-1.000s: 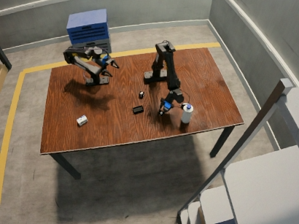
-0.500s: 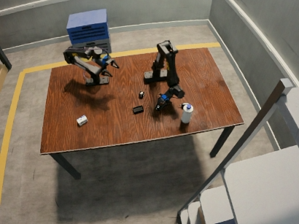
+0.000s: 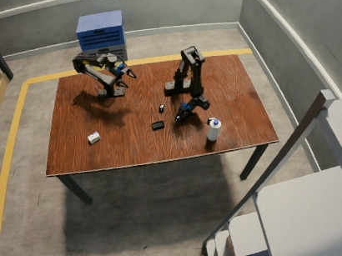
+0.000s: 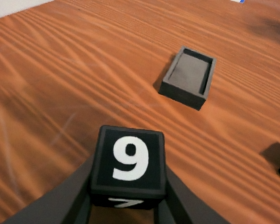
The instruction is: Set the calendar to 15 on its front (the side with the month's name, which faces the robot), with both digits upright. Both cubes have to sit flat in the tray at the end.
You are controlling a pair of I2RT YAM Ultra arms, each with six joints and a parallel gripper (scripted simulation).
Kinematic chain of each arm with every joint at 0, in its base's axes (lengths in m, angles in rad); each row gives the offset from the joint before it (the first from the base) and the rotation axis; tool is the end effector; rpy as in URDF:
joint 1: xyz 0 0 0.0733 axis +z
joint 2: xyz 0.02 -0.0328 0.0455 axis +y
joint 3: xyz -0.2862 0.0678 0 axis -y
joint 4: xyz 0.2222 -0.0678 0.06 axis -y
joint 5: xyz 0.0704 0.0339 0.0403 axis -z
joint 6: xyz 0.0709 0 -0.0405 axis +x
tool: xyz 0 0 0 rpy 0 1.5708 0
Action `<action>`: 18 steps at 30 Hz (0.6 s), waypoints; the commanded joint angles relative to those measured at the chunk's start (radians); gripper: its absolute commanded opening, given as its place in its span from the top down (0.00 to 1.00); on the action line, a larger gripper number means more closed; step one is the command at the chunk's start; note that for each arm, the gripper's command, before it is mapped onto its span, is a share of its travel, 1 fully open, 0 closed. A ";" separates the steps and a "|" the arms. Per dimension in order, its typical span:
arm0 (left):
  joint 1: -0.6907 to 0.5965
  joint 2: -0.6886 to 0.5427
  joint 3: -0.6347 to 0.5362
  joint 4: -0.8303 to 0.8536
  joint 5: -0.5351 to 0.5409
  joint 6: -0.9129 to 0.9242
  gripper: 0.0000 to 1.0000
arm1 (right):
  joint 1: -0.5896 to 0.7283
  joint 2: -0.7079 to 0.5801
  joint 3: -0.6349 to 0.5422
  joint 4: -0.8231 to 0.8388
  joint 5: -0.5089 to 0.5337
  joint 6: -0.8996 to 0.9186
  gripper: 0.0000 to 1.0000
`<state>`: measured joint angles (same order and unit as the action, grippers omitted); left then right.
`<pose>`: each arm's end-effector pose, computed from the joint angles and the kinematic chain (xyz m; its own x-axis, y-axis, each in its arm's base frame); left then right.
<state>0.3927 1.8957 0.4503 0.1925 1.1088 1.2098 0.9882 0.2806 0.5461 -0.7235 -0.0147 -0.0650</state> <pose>0.2367 0.0305 0.0801 -0.2277 0.3570 -0.9059 0.8521 0.5234 -0.0079 0.0369 0.0599 0.2516 -0.1881 -0.4035 -0.8955 -0.8562 0.5140 -0.0518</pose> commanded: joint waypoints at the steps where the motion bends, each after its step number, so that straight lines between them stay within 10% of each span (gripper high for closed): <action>1: 0.008 0.004 -0.015 0.000 0.009 0.017 0.73 | -0.004 -0.017 0.018 -0.018 -0.007 -0.002 0.00; 18: -0.001 0.020 -0.010 0.039 0.007 0.013 0.73 | -0.004 -0.017 0.018 -0.018 -0.007 -0.002 0.00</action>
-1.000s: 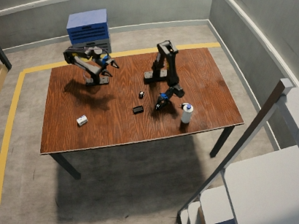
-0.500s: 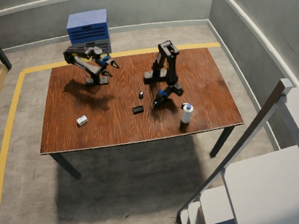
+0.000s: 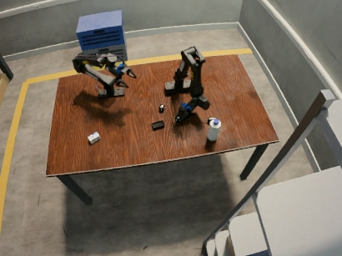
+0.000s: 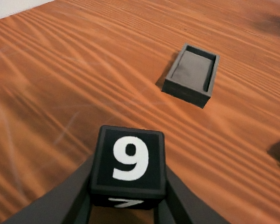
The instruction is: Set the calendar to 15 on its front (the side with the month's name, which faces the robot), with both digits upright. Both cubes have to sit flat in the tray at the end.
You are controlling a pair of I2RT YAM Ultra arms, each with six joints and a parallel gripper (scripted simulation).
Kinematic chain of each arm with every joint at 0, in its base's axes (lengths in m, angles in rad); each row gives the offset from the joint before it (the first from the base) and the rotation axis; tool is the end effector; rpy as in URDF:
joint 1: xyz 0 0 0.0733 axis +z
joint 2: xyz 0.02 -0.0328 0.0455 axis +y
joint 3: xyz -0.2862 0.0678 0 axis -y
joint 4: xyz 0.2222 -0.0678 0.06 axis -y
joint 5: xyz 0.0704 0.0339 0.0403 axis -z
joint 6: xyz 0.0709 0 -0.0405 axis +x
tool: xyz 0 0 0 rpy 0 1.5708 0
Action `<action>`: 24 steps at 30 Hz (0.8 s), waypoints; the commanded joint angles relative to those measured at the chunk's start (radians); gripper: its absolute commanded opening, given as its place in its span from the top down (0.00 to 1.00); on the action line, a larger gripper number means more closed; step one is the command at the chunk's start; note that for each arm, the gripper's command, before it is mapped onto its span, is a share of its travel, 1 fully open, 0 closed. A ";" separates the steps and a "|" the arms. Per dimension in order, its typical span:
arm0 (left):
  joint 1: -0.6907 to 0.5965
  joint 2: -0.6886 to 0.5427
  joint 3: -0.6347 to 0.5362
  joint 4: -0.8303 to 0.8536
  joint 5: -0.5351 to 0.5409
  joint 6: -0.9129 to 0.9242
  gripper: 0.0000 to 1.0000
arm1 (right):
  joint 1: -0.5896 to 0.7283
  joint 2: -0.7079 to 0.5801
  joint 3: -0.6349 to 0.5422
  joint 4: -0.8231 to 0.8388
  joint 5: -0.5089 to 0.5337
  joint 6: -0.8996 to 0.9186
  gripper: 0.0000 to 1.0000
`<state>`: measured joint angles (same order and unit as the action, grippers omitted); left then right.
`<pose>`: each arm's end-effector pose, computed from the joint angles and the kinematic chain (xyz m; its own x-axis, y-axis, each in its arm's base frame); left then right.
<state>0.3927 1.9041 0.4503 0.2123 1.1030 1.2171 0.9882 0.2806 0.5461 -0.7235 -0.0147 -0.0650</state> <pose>0.2382 0.0314 0.0786 -0.2145 0.3690 -0.9043 0.8527 0.5223 0.0108 0.0369 0.0599 0.2516 -0.1881 -0.4035 -0.8955 -0.8562 0.5140 -0.0518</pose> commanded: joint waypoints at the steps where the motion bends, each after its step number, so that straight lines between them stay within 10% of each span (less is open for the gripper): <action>1: -0.001 0.012 -0.011 0.021 0.013 0.005 0.73 | -0.004 -0.017 0.018 -0.018 -0.007 -0.002 0.00; 24: 0.011 0.074 -0.005 0.064 0.023 0.023 0.73 | -0.004 -0.017 0.018 -0.018 -0.007 -0.002 0.00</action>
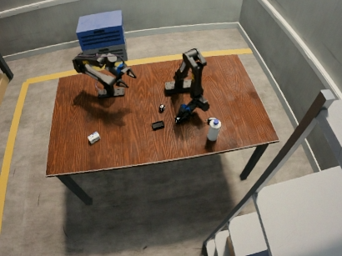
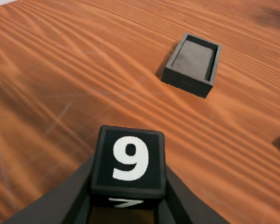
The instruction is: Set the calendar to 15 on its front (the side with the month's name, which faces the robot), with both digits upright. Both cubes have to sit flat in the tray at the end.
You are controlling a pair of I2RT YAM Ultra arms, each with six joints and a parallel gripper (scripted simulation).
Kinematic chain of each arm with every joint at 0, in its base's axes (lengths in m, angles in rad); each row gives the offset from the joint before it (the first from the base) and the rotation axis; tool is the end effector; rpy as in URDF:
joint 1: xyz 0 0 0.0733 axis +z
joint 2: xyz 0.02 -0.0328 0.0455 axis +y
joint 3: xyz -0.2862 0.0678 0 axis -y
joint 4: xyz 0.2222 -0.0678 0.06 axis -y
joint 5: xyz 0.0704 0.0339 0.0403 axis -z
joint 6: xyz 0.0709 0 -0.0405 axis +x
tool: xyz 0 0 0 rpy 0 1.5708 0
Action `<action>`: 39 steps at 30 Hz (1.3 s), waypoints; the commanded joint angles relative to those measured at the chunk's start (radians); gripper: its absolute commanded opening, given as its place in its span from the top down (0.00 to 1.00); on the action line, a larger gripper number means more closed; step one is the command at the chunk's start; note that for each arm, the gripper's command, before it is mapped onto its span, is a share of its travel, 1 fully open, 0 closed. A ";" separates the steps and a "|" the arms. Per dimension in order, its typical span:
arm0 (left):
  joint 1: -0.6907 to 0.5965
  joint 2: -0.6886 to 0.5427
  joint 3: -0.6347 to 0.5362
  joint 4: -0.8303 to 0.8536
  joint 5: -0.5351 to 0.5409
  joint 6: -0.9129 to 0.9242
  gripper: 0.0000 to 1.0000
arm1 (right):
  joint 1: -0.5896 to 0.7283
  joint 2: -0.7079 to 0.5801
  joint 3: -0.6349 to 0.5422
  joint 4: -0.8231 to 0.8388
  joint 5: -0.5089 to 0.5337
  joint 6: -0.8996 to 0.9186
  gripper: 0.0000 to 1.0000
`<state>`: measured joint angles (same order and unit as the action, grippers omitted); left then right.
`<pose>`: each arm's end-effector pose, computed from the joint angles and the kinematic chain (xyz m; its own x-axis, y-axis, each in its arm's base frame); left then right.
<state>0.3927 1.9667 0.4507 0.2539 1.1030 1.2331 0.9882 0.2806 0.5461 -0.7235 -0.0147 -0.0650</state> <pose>0.2394 0.0319 0.0667 -0.2181 0.3702 -0.9030 0.8563 0.5164 0.0049 0.0369 0.0599 0.2516 -0.1881 -0.4035 -0.8955 -0.8562 0.5140 -0.0518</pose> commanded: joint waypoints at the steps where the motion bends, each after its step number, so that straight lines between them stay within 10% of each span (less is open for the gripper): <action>1: 0.011 0.014 -0.005 0.025 0.023 0.007 0.73 | -0.004 -0.017 0.018 -0.018 -0.007 -0.002 0.00; 6: 0.010 0.015 -0.005 0.026 0.024 0.007 0.73 | -0.004 -0.017 0.018 -0.018 -0.007 -0.002 0.00; 12: 0.012 -0.016 -0.024 0.038 0.025 -0.004 0.45 | -0.004 -0.017 0.018 -0.018 -0.007 -0.002 0.00; 23: 0.072 -0.092 -0.011 -0.093 0.044 0.096 0.45 | -0.004 -0.017 0.018 -0.018 -0.007 -0.002 0.00; 29: 0.116 -0.117 0.007 -0.212 0.052 0.183 0.00 | -0.004 -0.017 0.018 -0.018 -0.007 -0.002 0.00; 39: 0.304 -0.140 0.089 -0.651 0.024 0.505 0.00 | -0.004 -0.017 0.018 -0.018 -0.007 -0.002 0.00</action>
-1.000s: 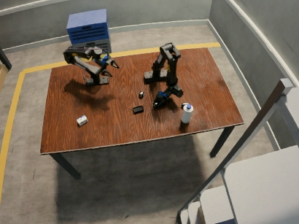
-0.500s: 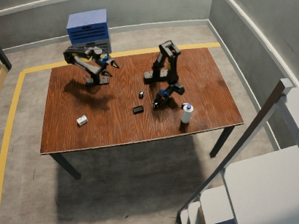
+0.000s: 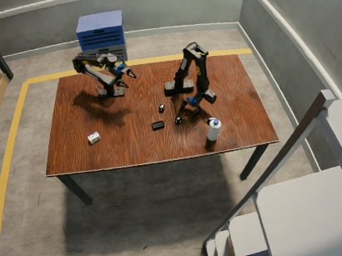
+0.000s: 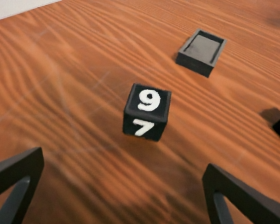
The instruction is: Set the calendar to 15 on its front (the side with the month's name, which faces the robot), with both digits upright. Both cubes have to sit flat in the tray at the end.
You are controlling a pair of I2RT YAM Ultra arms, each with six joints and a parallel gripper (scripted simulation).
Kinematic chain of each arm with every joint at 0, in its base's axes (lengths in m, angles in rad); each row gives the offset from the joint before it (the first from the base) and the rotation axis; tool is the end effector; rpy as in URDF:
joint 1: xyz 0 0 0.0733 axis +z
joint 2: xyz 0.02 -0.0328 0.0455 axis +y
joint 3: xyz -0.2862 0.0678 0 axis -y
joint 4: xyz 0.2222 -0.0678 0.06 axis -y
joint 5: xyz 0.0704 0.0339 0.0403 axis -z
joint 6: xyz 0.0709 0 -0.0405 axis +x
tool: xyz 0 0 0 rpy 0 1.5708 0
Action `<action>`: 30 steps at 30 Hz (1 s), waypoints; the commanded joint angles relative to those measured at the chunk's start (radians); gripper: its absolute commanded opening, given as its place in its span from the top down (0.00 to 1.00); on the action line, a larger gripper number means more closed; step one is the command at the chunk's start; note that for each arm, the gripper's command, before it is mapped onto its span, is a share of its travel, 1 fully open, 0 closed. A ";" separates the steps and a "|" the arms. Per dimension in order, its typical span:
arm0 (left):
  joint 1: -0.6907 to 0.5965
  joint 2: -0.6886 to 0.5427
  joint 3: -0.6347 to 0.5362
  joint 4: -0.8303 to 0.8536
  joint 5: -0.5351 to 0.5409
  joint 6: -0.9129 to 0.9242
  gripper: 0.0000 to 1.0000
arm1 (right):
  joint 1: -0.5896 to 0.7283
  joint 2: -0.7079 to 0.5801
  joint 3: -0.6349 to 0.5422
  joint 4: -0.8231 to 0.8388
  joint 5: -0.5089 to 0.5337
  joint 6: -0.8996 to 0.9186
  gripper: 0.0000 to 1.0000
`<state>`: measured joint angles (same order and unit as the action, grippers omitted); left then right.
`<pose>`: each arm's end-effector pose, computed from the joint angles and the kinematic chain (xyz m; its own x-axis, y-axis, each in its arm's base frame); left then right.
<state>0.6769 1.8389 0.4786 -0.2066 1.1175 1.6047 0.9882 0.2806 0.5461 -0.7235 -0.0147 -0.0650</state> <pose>0.1960 0.0771 0.0886 -0.2450 0.3646 -0.8984 0.7883 0.6144 0.0344 0.0369 0.0599 0.2516 -0.1881 -0.4035 -0.8955 -0.8562 0.5140 -0.0518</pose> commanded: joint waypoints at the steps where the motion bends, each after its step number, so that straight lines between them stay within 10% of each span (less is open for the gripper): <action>1: 0.013 0.003 0.082 -0.228 0.010 0.153 0.00 | -0.004 -0.017 0.018 -0.018 -0.007 -0.002 0.00; 7: -0.003 0.023 0.139 -0.406 -0.046 0.173 0.45 | -0.004 -0.017 0.018 -0.018 -0.007 -0.002 0.00; 30: -0.346 -0.116 0.334 -0.908 -0.371 -0.573 0.45 | -0.004 -0.017 0.018 -0.018 -0.007 -0.002 0.00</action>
<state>0.3710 1.7668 0.7628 -1.0416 0.7826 1.2034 0.9882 0.2806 0.5461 -0.7235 -0.0147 -0.0650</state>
